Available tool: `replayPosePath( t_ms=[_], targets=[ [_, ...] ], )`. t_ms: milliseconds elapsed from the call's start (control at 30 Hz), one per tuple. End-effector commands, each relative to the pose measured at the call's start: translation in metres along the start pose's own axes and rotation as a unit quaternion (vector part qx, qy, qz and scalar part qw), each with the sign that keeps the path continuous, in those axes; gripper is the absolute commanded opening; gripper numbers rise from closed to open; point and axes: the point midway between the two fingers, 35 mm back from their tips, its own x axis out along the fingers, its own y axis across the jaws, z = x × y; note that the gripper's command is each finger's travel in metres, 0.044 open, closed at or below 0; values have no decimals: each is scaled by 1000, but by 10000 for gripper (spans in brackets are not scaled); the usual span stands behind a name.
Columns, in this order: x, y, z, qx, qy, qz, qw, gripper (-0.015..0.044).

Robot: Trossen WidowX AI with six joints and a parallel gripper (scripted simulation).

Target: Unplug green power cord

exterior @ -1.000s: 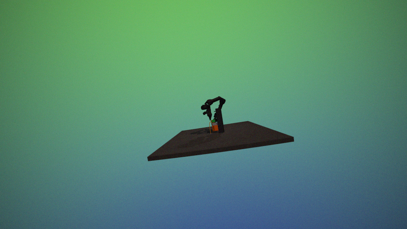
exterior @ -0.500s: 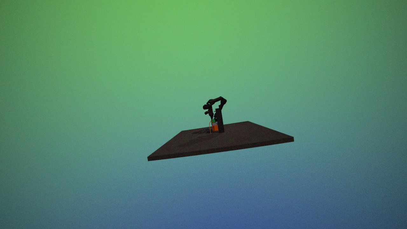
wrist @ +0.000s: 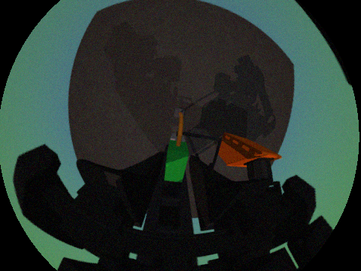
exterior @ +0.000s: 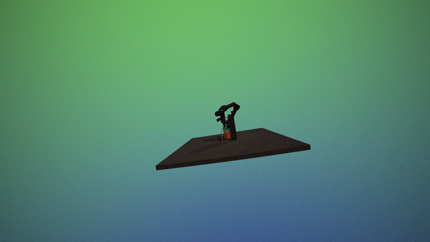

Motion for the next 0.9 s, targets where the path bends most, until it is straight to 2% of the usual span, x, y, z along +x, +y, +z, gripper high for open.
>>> replayPosePath(
  t_ms=[0, 33, 167, 433, 867],
  targets=[
    [4, 0, -1, 1, 1, 1, 1000, 160],
    [4, 0, -1, 1, 1, 1, 1000, 160],
    [2, 0, 0, 0, 0, -1, 1000, 55],
    [2, 0, 0, 0, 0, -1, 1000, 2],
    [1, 1, 16, 0, -1, 0, 1000, 0]
  ],
)
